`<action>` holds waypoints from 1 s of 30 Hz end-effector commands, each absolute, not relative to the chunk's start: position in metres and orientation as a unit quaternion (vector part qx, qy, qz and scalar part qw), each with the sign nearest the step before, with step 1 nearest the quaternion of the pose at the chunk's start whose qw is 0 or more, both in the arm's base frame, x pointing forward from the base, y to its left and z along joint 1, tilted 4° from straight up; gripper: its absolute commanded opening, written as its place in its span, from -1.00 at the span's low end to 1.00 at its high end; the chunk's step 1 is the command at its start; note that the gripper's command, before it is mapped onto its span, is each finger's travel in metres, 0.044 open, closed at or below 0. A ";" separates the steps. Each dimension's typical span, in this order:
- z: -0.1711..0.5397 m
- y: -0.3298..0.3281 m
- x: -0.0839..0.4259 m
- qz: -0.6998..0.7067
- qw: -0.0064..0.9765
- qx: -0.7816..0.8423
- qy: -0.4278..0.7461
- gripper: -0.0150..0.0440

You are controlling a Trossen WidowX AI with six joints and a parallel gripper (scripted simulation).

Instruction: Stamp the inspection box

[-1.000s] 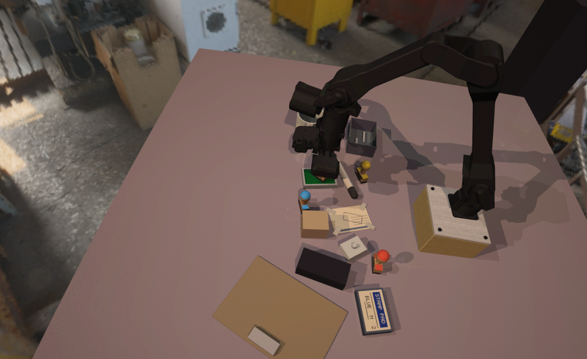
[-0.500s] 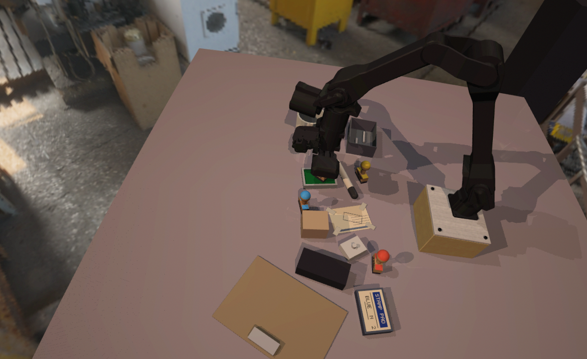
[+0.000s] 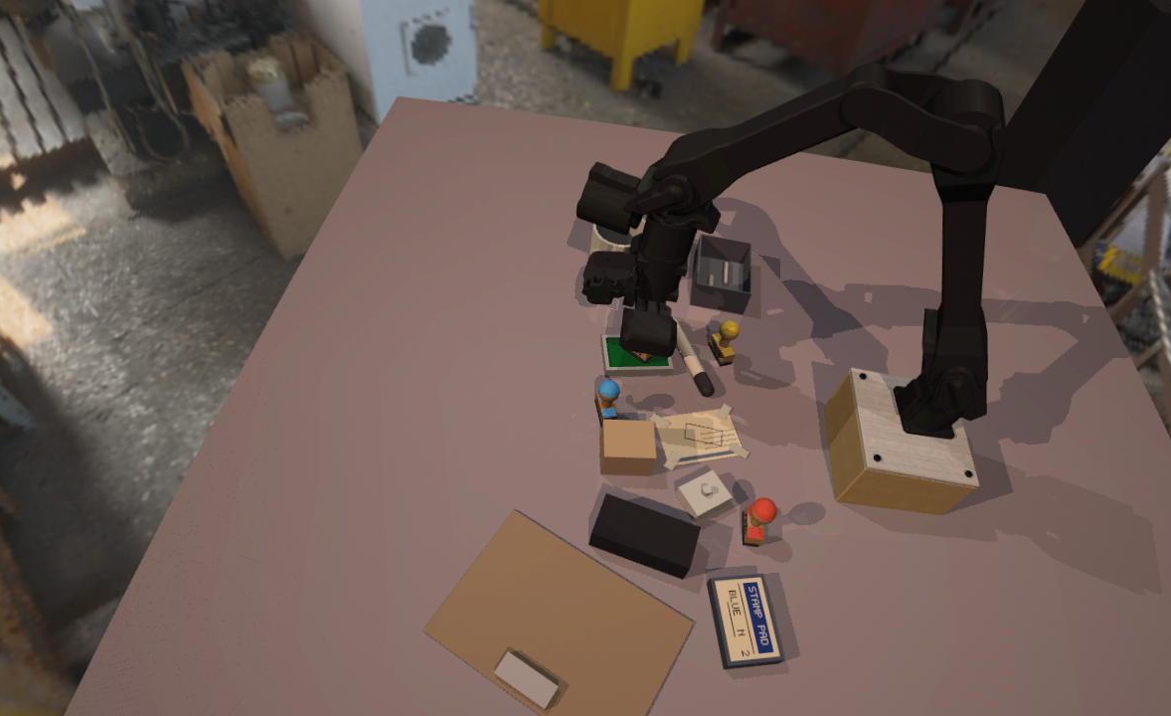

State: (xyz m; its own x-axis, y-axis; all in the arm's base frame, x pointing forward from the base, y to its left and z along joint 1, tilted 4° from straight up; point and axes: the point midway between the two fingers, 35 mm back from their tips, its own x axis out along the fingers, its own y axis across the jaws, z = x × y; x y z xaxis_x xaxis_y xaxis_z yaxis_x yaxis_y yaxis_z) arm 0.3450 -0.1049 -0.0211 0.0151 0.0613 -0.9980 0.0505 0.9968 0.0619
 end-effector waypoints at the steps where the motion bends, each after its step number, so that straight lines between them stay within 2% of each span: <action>1: -0.019 -0.105 0.345 0.004 0.711 0.040 0.702 -0.49; 30: 0.009 -0.105 0.347 0.004 0.712 0.040 0.701 -0.49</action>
